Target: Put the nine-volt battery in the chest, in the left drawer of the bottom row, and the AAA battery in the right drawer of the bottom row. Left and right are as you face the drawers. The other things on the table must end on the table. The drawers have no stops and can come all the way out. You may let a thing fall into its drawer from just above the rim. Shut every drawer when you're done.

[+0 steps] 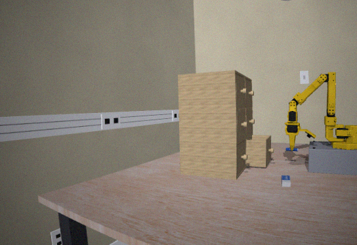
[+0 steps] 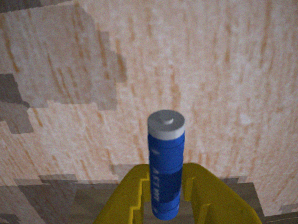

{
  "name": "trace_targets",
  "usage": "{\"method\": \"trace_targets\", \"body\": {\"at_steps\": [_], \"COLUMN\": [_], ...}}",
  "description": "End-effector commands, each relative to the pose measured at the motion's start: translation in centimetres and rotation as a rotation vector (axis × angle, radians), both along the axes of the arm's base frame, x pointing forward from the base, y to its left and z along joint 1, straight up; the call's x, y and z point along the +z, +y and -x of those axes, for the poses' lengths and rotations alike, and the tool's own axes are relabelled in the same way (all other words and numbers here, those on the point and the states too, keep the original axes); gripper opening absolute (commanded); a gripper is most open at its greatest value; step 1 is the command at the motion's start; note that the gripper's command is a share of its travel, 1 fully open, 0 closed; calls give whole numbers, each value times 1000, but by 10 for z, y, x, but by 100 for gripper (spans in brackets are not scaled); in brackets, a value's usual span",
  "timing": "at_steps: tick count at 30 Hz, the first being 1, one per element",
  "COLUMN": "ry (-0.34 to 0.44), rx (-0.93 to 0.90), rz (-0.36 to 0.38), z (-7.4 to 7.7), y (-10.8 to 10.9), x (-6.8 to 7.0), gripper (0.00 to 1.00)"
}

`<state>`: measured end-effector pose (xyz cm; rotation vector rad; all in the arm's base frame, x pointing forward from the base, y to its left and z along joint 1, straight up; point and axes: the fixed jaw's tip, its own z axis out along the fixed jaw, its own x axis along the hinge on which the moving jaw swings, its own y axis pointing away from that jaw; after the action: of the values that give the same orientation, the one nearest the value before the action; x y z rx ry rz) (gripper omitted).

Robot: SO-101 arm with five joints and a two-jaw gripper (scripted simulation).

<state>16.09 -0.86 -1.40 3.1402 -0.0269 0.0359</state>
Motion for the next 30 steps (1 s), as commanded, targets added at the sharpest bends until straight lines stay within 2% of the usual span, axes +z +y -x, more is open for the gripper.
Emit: {"method": "trace_targets", "body": {"at_steps": [1, 6, 11, 23, 30], "ry": [-54, -109, -109, -240, -261], "rx": [6, 6, 6, 7, 7], "rz": [-2, -2, -2, -2, -2], "z": [-1, 0, 0, 0, -1], "y": [2, 2, 2, 2, 2], "x": [8, 16, 16, 37, 41], "gripper": [0, 0, 0, 0, 0]}}
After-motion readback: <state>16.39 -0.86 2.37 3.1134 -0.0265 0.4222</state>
